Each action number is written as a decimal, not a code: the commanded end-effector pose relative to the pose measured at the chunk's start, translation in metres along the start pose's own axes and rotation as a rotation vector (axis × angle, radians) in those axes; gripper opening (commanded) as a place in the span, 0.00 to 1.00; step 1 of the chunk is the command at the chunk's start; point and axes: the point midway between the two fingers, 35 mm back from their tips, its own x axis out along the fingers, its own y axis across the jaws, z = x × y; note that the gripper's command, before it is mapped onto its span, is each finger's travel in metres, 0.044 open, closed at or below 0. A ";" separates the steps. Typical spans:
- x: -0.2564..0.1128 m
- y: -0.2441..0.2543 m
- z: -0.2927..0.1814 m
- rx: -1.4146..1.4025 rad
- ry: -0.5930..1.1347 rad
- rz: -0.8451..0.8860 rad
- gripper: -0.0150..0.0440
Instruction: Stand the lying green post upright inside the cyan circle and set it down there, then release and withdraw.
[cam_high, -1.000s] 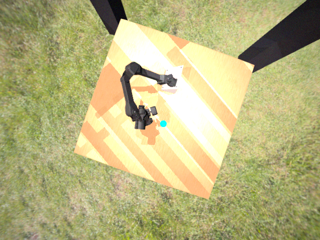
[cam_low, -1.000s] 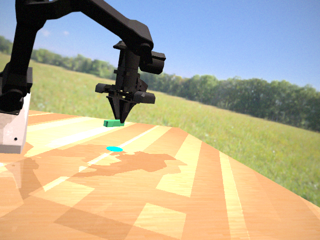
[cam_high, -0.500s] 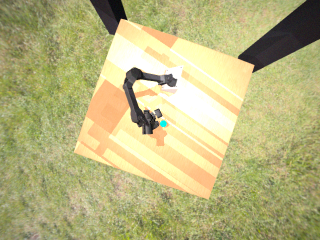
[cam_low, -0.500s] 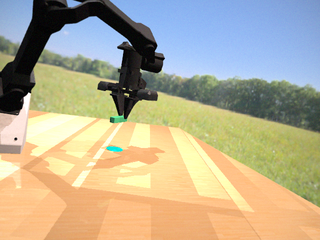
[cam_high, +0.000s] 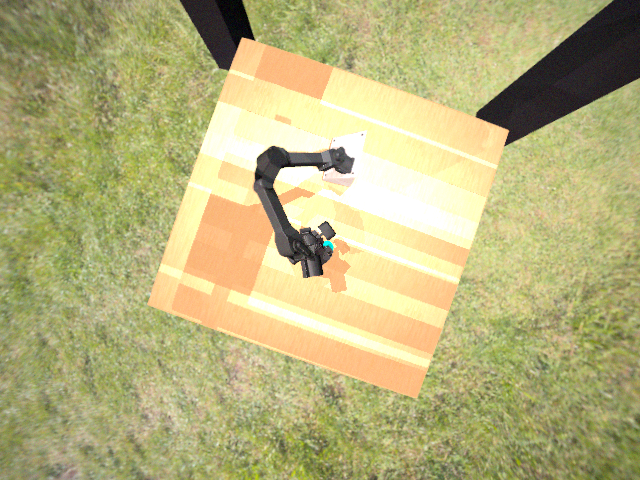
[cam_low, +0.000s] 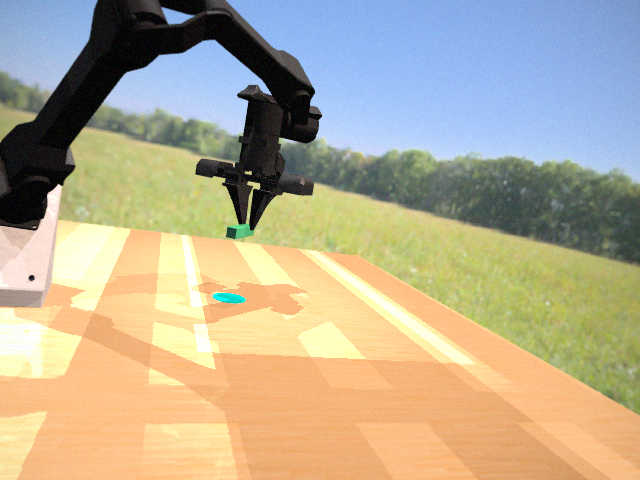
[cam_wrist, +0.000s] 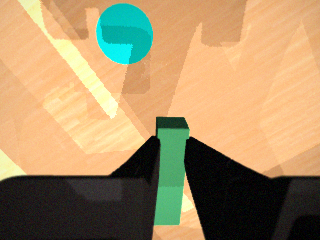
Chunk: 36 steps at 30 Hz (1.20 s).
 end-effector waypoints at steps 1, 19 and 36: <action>-0.002 0.008 0.015 -0.058 -0.001 0.003 0.29; -0.005 0.039 0.056 -0.222 0.009 -0.004 0.29; 0.006 0.045 0.053 -0.217 -0.053 0.096 0.29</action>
